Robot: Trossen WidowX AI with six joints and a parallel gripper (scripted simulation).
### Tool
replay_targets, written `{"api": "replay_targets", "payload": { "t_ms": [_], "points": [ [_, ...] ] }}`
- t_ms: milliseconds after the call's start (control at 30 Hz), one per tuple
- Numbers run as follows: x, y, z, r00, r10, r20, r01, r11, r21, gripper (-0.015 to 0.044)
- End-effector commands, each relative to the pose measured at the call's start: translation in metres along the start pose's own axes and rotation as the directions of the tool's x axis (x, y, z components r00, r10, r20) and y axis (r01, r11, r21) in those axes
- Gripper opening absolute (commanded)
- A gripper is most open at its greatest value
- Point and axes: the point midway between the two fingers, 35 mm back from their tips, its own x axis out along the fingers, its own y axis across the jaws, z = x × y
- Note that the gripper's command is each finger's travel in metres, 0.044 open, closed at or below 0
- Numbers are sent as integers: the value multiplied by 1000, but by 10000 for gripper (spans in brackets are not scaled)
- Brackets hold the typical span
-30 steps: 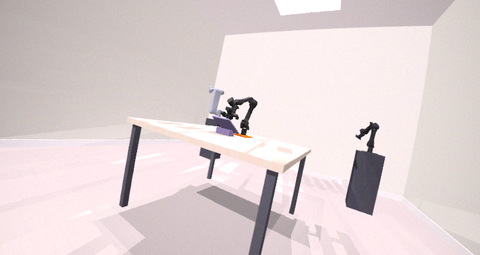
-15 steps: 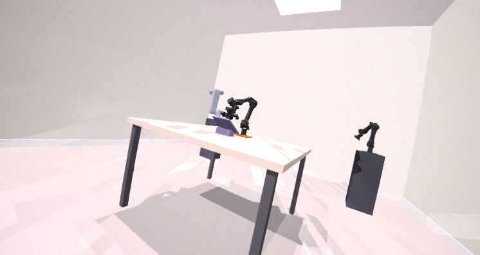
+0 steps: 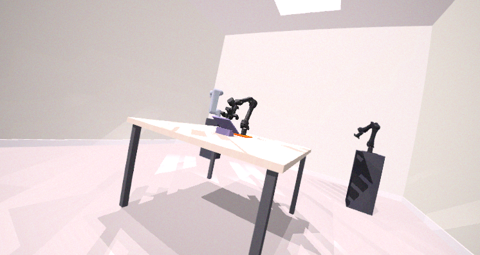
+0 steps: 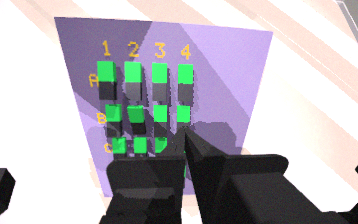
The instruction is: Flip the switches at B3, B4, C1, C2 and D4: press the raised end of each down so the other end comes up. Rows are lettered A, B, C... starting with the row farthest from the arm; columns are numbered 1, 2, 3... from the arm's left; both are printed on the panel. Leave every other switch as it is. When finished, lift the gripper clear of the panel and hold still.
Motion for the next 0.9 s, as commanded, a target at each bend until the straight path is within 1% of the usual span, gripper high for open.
{"api": "replay_targets", "payload": {
  "t_ms": [0,867],
  "points": [
    [1,0,-1,1000,0,-1,0,1000,4,0],
    [5,0,-1,1000,0,-1,0,1000,4,0]
  ]
}}
